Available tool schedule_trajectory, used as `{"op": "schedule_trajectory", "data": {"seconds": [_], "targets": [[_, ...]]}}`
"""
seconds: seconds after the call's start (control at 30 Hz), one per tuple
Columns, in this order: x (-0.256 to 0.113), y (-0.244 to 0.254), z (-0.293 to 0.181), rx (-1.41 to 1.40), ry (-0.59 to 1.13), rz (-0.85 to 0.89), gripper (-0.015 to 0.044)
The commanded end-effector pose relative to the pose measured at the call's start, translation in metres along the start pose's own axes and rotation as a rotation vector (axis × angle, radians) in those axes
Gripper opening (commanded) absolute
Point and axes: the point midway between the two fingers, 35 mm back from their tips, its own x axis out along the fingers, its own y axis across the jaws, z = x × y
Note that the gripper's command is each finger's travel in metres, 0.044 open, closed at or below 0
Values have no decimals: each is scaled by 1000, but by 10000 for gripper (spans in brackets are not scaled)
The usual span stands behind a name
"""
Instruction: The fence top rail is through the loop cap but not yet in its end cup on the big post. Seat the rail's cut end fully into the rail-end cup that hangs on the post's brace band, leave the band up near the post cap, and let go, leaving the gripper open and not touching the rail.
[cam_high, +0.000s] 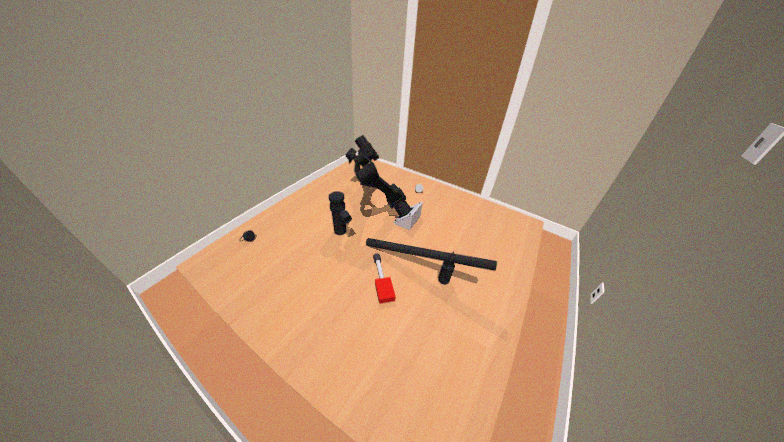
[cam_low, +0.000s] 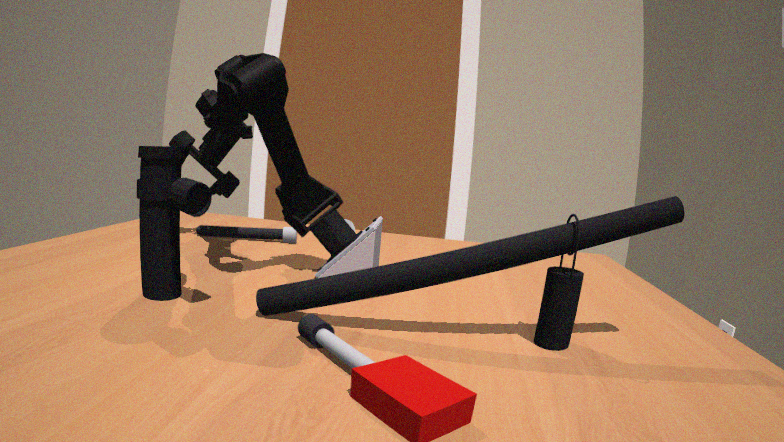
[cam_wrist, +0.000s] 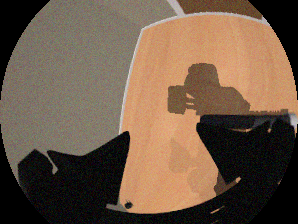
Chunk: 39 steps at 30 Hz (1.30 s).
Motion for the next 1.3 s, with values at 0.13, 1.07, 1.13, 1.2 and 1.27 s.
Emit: {"op": "schedule_trajectory", "data": {"seconds": [0.13,1.07,1.13,1.2,1.27], "targets": [[9,2,-12,-3,51,1,440],[43,62,-219,-526,696,216,440],[38,66,-238,-572,743,245,440],[31,70,-256,-619,788,277,440],[23,74,-274,-666,833,311,440]]}}
